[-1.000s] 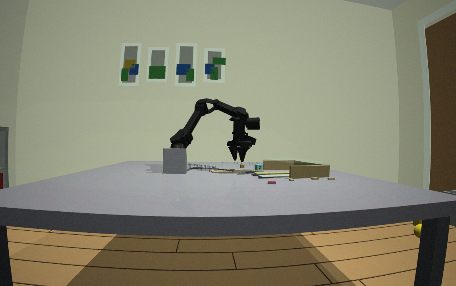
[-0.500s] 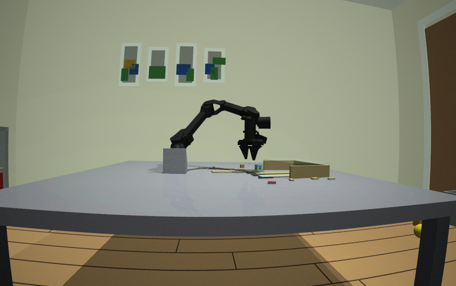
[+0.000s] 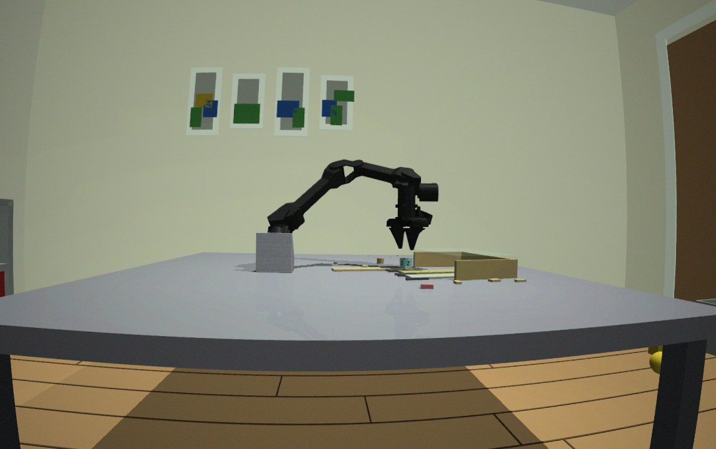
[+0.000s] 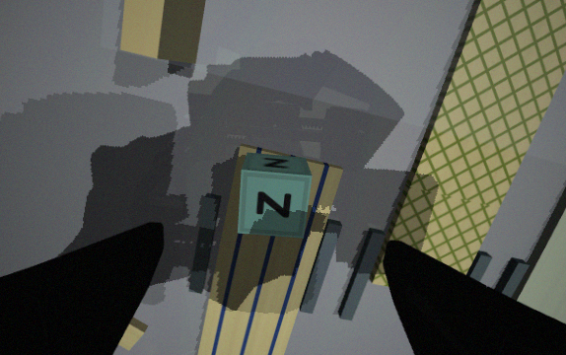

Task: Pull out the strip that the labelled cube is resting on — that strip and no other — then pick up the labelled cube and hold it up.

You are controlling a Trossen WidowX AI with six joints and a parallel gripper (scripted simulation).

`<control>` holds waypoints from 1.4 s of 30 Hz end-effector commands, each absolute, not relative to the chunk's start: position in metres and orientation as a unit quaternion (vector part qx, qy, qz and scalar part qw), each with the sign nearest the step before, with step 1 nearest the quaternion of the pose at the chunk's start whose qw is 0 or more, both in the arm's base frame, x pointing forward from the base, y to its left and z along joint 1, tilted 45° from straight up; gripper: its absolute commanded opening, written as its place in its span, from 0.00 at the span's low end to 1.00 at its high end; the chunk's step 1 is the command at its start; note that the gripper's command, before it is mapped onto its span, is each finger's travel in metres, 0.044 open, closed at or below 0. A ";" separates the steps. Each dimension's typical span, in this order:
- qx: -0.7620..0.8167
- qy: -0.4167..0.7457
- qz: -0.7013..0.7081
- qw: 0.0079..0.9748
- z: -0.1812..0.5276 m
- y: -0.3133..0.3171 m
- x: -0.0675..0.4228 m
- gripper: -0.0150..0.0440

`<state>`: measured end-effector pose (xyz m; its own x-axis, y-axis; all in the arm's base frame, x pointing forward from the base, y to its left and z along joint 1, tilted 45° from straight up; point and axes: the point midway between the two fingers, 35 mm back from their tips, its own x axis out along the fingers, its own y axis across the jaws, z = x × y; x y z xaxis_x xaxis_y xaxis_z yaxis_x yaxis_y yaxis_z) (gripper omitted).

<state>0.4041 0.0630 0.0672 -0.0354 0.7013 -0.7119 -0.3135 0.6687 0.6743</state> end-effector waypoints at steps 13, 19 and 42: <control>0.161 0.614 0.376 0.675 0.051 0.081 0.406 0.68; 0.161 0.614 0.376 0.675 0.044 0.088 0.406 0.68; 0.158 0.613 0.376 0.677 0.032 0.101 0.405 0.50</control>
